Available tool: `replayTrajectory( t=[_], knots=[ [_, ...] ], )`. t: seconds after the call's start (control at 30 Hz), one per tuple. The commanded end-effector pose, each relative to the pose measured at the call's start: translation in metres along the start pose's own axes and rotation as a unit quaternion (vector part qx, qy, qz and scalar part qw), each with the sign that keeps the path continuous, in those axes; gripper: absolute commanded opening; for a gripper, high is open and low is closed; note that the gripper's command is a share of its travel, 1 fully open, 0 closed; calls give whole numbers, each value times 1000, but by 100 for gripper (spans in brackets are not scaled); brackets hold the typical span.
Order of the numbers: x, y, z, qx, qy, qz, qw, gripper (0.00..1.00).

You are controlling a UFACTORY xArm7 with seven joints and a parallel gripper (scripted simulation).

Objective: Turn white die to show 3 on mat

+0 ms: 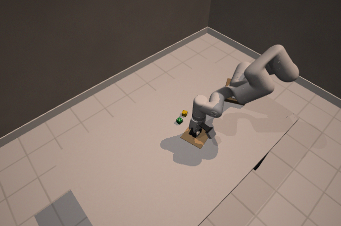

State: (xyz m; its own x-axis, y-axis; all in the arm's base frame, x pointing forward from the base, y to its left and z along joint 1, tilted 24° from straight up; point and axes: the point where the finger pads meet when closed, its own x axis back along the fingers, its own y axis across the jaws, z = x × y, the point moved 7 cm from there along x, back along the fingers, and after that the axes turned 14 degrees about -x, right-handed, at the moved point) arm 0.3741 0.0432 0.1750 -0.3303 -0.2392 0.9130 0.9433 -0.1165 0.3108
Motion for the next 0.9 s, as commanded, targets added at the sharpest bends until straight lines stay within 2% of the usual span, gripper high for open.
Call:
replayTrajectory(
  t=[0.0, 0.43, 0.73, 0.77, 0.87],
  knots=[
    [10, 0, 0, 0, 0, -1, 1000, 47],
    [75, 0, 0, 0, 0, -1, 1000, 47],
    [84, 0, 0, 0, 0, -1, 1000, 47],
    [84, 0, 0, 0, 0, -1, 1000, 100],
    [84, 0, 0, 0, 0, -1, 1000, 100]
  ],
)
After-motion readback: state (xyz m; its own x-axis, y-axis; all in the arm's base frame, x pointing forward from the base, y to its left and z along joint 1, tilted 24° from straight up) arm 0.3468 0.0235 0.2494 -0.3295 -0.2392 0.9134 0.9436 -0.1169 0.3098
